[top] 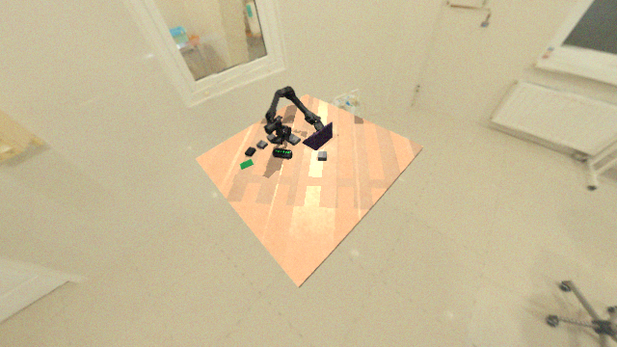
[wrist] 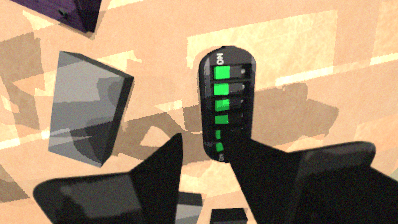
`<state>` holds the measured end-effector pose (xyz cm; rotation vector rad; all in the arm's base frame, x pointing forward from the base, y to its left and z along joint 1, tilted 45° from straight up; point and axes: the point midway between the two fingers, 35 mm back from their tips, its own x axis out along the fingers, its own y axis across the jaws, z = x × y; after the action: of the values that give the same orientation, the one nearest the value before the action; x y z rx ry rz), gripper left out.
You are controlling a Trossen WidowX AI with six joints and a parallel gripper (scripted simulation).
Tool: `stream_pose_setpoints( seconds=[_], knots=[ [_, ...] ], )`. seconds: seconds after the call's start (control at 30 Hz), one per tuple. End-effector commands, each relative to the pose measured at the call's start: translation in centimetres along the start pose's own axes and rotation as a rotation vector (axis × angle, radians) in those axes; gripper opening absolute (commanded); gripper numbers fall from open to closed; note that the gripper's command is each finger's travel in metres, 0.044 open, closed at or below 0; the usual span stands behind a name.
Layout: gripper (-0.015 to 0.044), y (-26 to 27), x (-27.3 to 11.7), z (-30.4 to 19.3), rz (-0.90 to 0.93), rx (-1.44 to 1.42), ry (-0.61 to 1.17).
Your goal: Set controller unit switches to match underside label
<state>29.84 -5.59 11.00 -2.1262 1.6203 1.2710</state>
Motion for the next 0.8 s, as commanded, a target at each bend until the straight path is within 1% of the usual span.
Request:
stream_pose_setpoints(
  seconds=[0.0,0.07,0.47,0.77],
  knots=[
    [0.0263,0.20,-0.96,-0.10,-0.002,0.010,-0.005],
    [0.0315,0.17,-0.96,-0.11,-0.003,0.010,-0.005],
    [0.0000,0.17,-0.96,-0.11,-0.003,0.010,-0.005],
    [0.0000,0.17,-0.96,-0.11,-0.003,0.010,-0.005]
  ],
)
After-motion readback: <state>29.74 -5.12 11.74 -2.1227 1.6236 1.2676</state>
